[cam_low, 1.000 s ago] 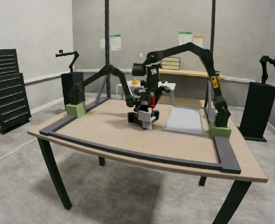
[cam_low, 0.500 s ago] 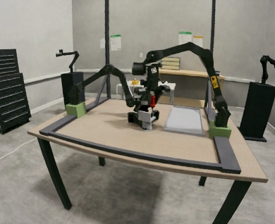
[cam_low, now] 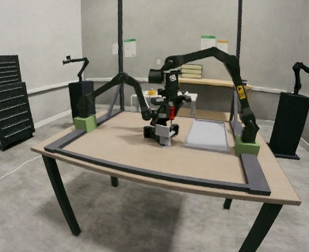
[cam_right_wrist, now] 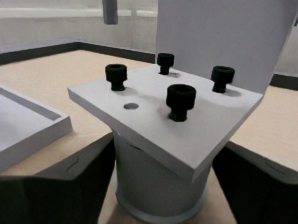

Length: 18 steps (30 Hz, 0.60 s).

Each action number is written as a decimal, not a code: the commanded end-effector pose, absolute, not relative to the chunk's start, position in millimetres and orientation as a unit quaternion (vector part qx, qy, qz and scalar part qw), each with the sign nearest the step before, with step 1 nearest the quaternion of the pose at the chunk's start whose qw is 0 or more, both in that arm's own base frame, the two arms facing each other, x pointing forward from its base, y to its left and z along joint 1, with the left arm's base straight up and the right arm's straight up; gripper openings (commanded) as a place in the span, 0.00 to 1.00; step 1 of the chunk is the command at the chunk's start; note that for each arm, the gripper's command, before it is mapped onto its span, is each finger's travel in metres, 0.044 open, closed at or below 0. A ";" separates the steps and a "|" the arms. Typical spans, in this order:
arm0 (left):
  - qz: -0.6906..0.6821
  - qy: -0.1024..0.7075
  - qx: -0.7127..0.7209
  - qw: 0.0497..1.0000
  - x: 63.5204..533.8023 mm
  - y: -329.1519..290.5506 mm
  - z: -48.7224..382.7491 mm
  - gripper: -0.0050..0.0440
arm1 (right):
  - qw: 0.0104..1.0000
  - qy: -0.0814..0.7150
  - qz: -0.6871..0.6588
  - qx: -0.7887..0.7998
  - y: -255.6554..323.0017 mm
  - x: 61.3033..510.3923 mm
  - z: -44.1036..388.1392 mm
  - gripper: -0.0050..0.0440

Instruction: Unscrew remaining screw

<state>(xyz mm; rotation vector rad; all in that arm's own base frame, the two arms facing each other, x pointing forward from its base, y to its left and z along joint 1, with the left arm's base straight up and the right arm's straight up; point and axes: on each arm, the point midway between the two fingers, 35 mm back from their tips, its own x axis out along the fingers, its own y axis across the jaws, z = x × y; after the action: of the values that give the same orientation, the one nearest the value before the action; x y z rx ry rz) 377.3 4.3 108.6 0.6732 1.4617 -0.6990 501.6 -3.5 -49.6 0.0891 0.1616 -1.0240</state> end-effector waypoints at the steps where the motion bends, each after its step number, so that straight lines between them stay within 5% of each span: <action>1: -0.296 0.620 0.304 0.660 383.0 5.2 131.0 0.37 | 0.868 0.064 -0.489 0.056 -3.5 508.5 -34.9 0.60; 18: -0.296 0.620 0.304 0.659 382.7 5.2 136.9 0.37 | 0.868 0.064 -0.489 0.056 -3.5 508.5 -34.9 0.60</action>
<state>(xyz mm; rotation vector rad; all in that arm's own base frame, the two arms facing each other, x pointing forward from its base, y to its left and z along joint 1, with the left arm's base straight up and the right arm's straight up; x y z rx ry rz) 377.4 4.3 114.9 0.6731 1.4619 -0.6992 501.6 -3.5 -49.6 0.0891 0.1616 -1.0240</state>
